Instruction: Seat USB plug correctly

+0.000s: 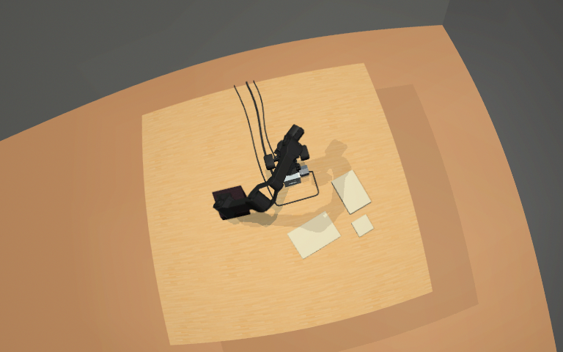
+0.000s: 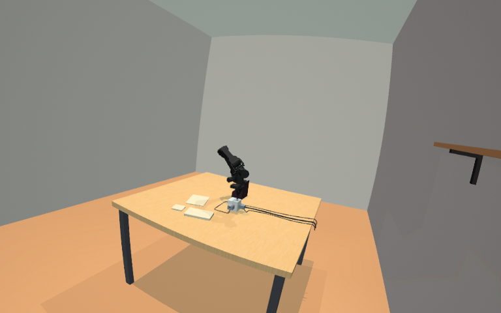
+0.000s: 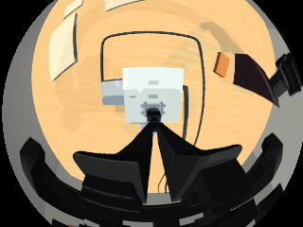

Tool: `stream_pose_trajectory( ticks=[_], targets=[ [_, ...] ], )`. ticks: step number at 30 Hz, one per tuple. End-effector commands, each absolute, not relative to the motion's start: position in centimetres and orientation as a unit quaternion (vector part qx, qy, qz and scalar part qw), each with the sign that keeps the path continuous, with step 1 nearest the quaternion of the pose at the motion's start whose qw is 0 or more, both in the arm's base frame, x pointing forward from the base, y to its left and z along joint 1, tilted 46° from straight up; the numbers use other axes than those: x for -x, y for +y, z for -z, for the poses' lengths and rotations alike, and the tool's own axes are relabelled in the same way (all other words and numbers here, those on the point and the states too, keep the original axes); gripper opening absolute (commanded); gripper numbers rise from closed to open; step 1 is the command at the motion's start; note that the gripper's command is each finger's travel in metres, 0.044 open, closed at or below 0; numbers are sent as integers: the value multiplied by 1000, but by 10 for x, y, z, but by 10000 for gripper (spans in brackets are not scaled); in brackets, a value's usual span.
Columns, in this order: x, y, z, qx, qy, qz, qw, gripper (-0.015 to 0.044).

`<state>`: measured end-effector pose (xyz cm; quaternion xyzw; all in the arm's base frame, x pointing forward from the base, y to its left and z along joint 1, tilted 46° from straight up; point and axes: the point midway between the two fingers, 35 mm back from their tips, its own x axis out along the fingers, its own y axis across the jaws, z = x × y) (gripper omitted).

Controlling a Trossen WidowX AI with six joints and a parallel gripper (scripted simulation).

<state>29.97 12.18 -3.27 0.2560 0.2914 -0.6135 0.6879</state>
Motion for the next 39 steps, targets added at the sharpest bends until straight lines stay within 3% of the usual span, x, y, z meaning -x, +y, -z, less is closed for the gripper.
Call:
stream_pose_trajectory(
  ticks=[1,39],
  targets=[
    [-300,121,34,-255,292,613,688,0],
    [-300,118,37,-255,292,613,688,0]
  ],
)
